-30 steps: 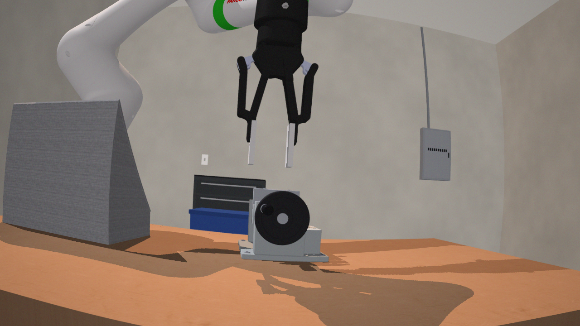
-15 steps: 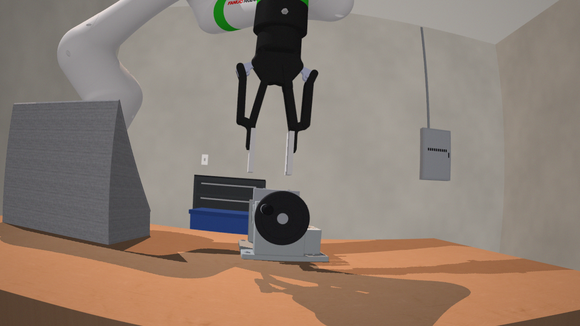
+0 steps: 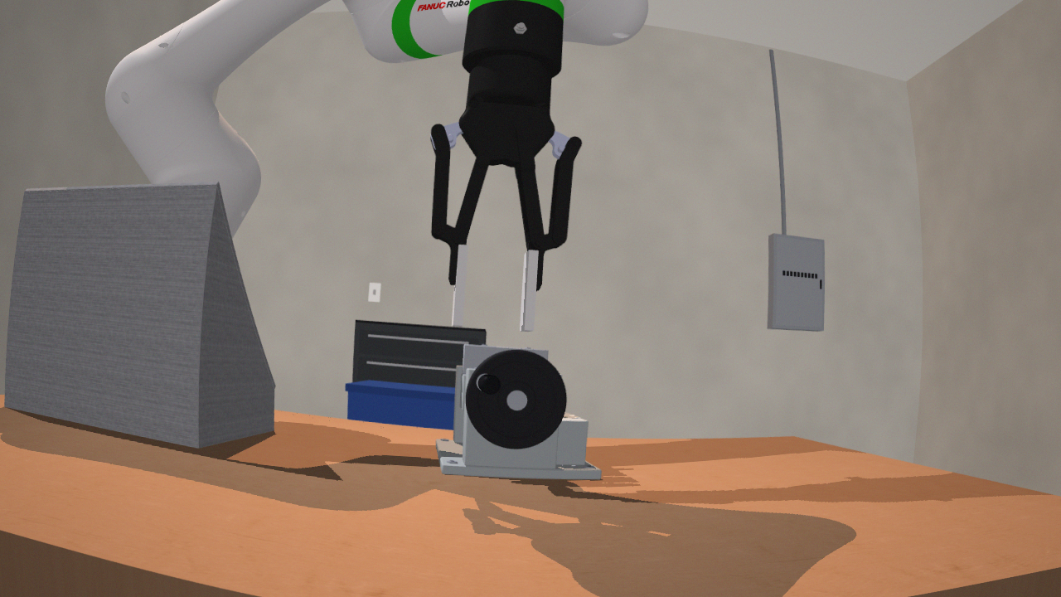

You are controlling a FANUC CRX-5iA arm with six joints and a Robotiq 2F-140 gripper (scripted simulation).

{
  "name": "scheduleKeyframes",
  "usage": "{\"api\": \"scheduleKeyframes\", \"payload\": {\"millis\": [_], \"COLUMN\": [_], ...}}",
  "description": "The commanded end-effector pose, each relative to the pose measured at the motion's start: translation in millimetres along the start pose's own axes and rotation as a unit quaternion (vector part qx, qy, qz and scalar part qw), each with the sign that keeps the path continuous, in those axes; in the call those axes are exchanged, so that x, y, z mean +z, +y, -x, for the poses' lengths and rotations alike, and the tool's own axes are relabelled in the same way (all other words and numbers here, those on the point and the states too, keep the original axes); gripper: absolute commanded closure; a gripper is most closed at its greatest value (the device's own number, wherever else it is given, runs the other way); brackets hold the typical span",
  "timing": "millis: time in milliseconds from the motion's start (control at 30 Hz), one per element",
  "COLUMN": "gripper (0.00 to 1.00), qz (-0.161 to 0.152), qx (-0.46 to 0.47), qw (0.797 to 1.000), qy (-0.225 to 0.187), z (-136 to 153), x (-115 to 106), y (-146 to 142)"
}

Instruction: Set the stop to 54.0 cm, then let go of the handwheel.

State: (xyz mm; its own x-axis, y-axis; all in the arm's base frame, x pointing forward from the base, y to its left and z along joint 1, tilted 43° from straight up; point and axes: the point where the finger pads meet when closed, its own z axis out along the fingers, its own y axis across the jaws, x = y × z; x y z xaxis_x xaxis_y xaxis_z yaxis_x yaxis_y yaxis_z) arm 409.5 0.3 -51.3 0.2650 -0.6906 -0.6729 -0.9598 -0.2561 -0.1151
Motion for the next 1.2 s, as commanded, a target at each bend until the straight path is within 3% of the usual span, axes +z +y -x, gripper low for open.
{"api": "scheduleKeyframes", "payload": {"millis": [0, 433, 1167], "gripper": [0.67, 0.67, 0.67], "qz": [0.000, 0.000, 0.000], "qx": [0.000, 0.000, 0.000], "qw": [1.000, 1.000, 1.000], "qy": [0.000, 0.000, 0.000], "z": [-0.1, -0.2, -0.2], "x": [5.4, 48.8, 61.1], "y": [-0.1, -0.1, -0.1]}}
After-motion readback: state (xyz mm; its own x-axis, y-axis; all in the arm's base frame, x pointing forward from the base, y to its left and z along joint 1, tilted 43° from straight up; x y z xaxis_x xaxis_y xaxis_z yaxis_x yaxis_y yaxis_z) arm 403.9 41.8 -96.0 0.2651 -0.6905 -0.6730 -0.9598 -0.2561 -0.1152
